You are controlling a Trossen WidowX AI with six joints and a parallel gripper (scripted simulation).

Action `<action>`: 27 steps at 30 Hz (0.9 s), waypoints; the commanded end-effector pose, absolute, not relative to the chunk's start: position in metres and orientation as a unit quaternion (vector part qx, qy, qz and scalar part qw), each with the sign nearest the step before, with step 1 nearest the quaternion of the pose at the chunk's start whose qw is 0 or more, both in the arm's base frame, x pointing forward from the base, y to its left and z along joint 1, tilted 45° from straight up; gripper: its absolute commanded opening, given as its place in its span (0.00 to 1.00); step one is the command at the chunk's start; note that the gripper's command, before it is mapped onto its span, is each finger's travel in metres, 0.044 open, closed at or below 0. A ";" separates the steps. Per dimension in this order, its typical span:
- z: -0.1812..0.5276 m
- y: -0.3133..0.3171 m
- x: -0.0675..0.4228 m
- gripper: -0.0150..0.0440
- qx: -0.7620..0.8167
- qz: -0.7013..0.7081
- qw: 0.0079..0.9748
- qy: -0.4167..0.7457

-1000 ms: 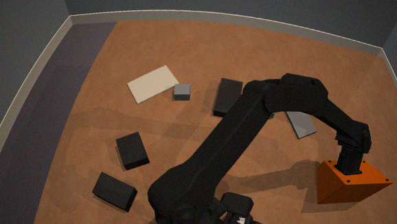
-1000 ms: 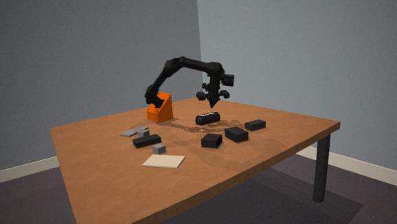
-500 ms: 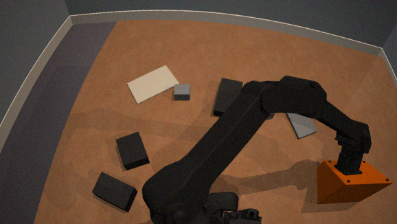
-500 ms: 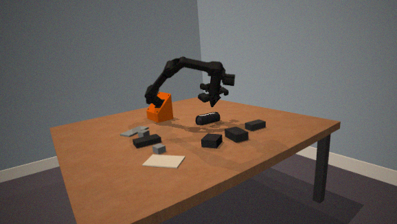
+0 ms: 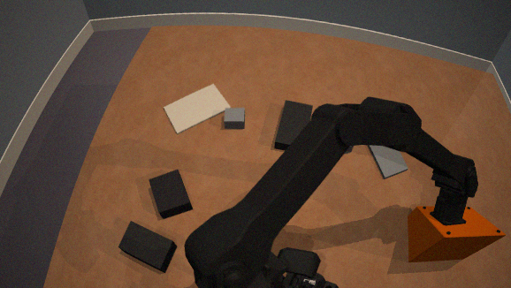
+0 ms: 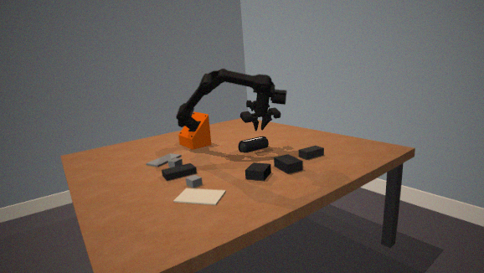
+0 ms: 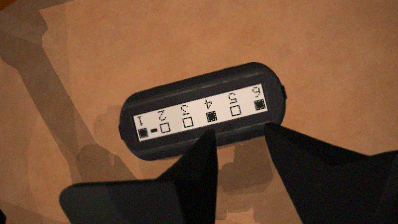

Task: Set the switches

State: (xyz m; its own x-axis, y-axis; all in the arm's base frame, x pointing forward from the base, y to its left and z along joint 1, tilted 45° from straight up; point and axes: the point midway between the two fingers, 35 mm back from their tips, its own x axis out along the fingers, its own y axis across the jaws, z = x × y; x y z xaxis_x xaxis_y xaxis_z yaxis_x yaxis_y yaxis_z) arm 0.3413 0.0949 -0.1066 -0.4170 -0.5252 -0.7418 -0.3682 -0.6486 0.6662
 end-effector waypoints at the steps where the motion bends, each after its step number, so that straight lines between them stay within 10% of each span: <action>1: -0.109 0.097 0.339 0.65 0.550 -0.653 -0.021 -0.520; 9: -0.119 0.101 0.334 1.00 0.523 -0.461 -0.208 -0.686; 27: -0.128 0.110 0.329 1.00 0.307 0.106 -0.526 -0.786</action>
State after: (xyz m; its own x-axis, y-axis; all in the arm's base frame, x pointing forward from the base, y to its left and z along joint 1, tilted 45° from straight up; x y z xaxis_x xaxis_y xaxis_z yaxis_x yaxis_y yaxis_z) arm 0.3341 0.1032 -0.1230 -0.3282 -0.5509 -0.7673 -0.8593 0.5114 0.0003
